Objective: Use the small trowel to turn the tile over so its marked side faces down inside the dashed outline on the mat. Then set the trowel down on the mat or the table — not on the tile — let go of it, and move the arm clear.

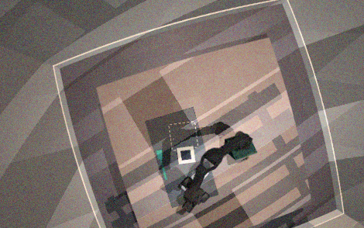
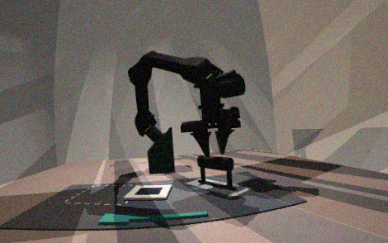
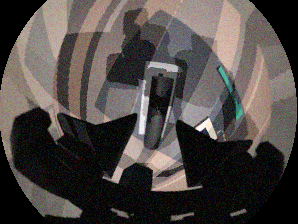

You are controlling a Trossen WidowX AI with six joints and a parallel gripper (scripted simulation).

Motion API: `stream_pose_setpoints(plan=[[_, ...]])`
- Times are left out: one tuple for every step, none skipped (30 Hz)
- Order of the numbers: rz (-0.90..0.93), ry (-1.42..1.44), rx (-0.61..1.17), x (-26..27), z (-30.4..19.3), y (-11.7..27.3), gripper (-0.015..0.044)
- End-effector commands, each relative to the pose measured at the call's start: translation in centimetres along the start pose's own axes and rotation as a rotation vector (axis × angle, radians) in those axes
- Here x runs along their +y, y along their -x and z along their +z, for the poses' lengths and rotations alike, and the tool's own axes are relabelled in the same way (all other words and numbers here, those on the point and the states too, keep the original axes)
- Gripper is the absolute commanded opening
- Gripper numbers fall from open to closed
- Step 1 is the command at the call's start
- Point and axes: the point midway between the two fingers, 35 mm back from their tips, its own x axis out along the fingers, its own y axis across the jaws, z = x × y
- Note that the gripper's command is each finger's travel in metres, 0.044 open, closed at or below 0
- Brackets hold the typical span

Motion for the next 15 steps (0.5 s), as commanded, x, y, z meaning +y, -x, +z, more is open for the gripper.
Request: stream_pose_setpoints(plan=[[-0.007, 0.009, 0.011, 0.1, -0.2, -1.0, 0.0270], [-0.007, 0.009, 0.011, 0.1, -0.2, -1.2, 0.0270], [-0.007, 0.009, 0.011, 0.1, -0.3, -1.4, 0.0270], [-0.007, 0.009, 0.011, 0.0, -0.3, -1.5, 0.0270], [-0.007, 0.009, 0.011, 0.0, -0.3, -1.7, 0.0270], [-0.007, 0.009, 0.011, 0.0, -0.3, -1.8, 0.0270], [-0.007, 0.009, 0.011, 0.0, -0.3, -2.0, 0.0270], [-0.007, 0.009, 0.011, 0.0, -0.3, -2.2, 0.0270], [-0.007, 0.009, 0.011, 0.0, -0.3, -2.3, 0.0270], [-0.007, 0.009, 0.011, 0.0, -0.3, -2.5, 0.0270], [-0.008, 0.009, 0.011, 0.0, -0.3, -2.6, 0.0270], [-0.008, 0.009, 0.012, 0.0, -0.3, -2.8, 0.0270], [-0.008, 0.009, 0.012, 0.0, -0.3, -2.8, 0.0270], [-0.008, 0.009, 0.012, 0.0, -0.3, -2.9, 0.0270], [-0.008, 0.009, 0.012, 0.0, -0.3, -2.9, 0.0244]])
